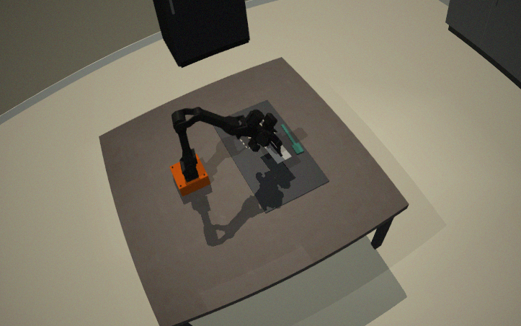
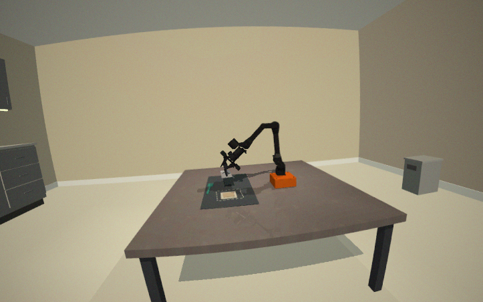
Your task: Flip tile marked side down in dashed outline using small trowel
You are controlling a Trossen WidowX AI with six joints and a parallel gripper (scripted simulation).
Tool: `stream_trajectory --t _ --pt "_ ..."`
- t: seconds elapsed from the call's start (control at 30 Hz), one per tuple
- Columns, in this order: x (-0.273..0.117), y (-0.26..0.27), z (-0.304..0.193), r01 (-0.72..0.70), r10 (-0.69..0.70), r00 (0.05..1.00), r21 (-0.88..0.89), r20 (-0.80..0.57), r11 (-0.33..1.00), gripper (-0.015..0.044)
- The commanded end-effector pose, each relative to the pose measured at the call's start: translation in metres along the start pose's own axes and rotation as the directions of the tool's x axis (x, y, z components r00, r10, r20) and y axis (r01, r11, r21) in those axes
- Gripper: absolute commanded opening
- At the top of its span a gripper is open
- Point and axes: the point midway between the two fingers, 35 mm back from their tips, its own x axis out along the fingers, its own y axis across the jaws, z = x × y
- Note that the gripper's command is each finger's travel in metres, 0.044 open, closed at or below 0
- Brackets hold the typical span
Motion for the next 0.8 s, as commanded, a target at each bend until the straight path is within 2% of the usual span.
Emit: stream_trajectory --t 0.0,0.4,0.77 --pt "-0.001 0.003 0.0 -0.009 0.009 1.0 -0.006 -0.003 1.0 0.0" --pt "0.0 -0.001 0.001 0.002 -0.002 1.0 -0.002 -0.001 1.0 0.0" --pt "-0.002 -0.03 0.032 0.061 -0.068 0.995 -0.101 -0.071 0.993 0.0"
